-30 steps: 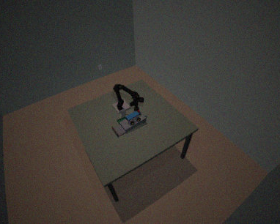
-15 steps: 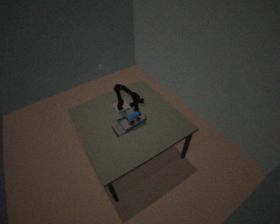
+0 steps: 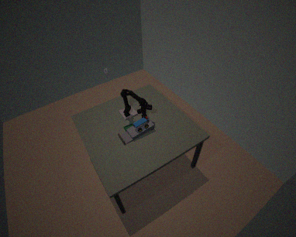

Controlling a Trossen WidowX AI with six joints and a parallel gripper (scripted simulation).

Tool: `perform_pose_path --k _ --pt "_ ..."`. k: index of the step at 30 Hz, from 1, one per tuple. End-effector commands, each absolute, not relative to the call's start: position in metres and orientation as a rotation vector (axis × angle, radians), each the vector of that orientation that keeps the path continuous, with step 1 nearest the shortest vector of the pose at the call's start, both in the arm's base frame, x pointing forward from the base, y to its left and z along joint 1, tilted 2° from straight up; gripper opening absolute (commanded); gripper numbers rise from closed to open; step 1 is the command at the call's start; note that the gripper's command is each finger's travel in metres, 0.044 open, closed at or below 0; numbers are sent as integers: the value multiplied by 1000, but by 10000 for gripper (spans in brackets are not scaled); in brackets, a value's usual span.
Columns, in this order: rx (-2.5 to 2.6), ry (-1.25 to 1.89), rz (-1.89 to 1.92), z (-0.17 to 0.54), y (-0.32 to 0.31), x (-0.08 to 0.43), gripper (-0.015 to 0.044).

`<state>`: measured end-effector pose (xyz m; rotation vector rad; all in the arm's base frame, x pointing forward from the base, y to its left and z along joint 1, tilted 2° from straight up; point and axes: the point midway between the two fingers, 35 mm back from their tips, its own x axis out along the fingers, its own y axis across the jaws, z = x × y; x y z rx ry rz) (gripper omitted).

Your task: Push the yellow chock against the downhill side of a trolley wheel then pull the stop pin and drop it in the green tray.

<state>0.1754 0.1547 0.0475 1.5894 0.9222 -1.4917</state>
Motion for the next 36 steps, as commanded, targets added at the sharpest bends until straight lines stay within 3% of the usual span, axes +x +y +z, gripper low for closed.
perform_pose_path --k 1,6,36 --pt "1590 922 -1491 48 155 175 52" --pt "1589 922 -1492 49 155 175 0" --pt "1583 928 -1496 150 150 167 0"
